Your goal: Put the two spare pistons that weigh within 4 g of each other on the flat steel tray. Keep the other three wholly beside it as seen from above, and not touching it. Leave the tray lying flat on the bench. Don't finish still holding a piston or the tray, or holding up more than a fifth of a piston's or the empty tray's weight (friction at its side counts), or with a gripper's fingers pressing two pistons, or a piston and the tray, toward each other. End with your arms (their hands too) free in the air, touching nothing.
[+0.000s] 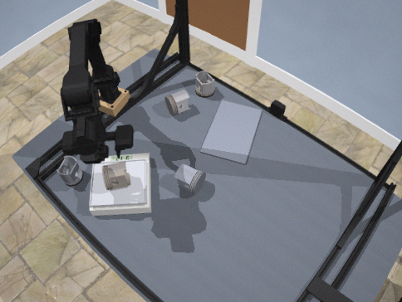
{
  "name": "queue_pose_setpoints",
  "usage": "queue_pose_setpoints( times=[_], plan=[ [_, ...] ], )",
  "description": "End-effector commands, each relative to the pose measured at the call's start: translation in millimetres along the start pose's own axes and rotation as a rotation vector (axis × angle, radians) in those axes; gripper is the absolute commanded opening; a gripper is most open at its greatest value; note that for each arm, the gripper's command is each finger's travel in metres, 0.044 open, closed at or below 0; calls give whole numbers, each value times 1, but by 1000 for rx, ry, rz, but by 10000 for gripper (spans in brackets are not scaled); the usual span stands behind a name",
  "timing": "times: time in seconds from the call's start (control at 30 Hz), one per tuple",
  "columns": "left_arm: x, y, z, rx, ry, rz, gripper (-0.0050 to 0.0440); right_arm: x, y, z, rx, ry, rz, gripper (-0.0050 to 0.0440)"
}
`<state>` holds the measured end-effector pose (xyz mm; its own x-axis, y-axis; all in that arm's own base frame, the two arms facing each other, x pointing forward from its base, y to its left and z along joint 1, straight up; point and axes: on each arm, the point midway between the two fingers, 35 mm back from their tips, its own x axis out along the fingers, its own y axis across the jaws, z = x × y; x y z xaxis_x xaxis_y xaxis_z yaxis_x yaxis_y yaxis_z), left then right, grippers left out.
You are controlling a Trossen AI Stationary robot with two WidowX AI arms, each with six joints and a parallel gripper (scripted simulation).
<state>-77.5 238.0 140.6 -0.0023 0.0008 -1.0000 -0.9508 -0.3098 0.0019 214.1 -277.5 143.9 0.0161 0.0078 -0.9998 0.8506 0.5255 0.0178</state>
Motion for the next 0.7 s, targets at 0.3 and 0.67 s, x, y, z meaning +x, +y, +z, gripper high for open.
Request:
queue_pose_setpoints(
  times=[0.3, 0.67],
  plan=[
    [0, 0, 0, 1, 2, -2, 440, 3, 0, 2, 318, 23, 52, 378],
    [0, 0, 0, 1, 2, -2, 440, 3, 0, 2, 555, 33, 90, 378]
  ],
)
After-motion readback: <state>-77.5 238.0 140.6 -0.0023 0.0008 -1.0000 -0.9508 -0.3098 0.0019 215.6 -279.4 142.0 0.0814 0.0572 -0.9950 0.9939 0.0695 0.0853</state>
